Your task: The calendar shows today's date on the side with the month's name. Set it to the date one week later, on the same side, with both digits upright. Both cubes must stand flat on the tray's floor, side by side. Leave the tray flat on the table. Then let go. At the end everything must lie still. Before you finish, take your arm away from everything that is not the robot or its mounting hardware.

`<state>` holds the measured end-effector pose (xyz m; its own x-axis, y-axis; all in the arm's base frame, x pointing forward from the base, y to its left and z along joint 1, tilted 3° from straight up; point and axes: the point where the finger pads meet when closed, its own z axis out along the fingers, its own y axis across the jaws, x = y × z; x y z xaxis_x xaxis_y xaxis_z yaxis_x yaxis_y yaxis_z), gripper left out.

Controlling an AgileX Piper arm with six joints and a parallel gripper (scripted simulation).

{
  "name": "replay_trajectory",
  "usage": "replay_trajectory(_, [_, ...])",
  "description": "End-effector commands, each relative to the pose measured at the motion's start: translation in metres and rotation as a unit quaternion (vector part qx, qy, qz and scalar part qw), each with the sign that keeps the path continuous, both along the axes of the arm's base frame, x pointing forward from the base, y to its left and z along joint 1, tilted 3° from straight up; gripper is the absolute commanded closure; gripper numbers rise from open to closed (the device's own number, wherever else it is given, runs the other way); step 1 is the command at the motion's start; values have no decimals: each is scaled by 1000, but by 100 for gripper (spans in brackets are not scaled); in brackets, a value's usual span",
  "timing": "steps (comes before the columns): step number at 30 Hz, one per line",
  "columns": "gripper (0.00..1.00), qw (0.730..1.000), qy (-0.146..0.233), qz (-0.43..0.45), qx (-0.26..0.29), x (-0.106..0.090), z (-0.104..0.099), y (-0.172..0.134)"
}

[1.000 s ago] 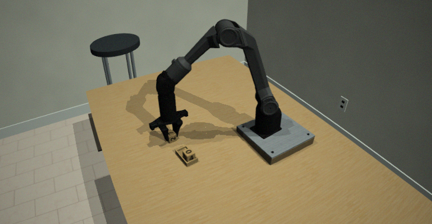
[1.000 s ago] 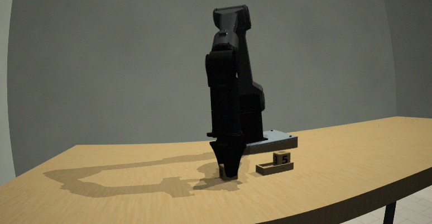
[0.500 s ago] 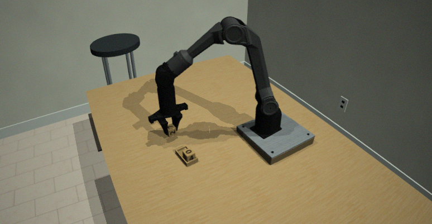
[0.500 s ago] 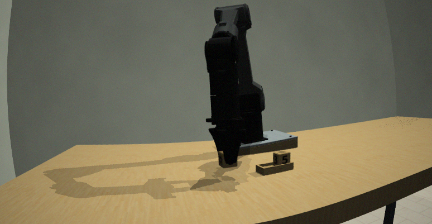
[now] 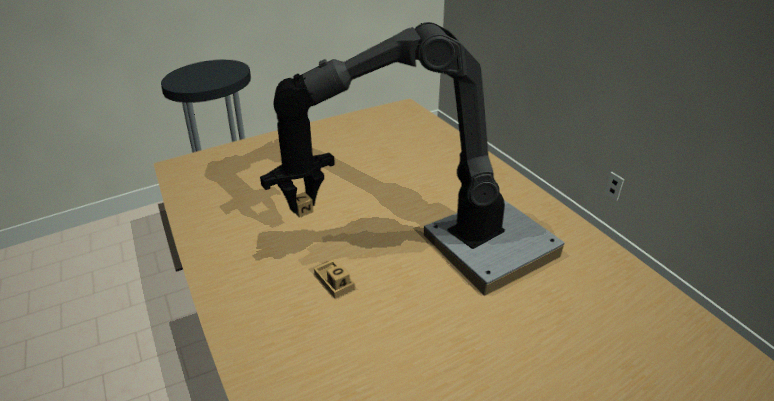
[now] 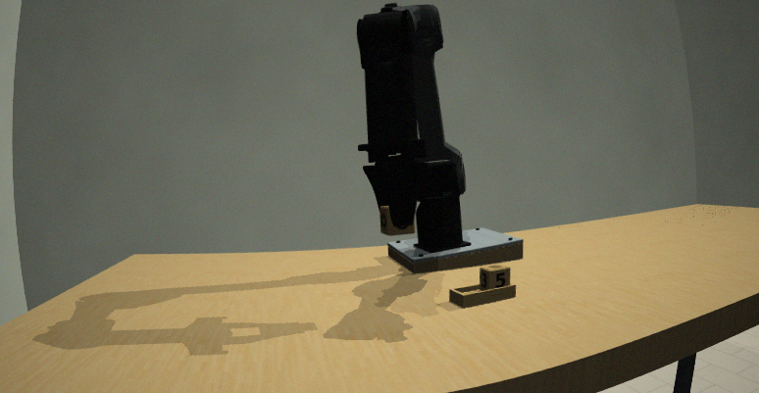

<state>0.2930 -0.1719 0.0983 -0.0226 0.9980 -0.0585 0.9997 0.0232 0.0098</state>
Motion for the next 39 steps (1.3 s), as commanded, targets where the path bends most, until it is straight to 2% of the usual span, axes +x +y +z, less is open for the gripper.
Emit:
replay_trajectory(1, [62, 1000, -1, 1, 0, 1, 0, 0])
replay_trajectory(8, [62, 1000, -1, 0, 0, 0, 1, 2])
replay_trajectory(10, [62, 1000, -1, -1, 0, 2, 2, 21])
replay_trajectory(12, [62, 1000, -1, -1, 0, 2, 2, 21])
replay_trajectory(15, [62, 1000, -1, -6, 0, 0, 5, 75])
replay_trajectory(17, [62, 1000, -1, -8, 0, -2, 6, 92])
replay_trajectory(32, [62, 1000, -1, -8, 0, -2, 5, 93])
replay_trajectory(39, [62, 1000, 1, -9, 1, -2, -8, 92])
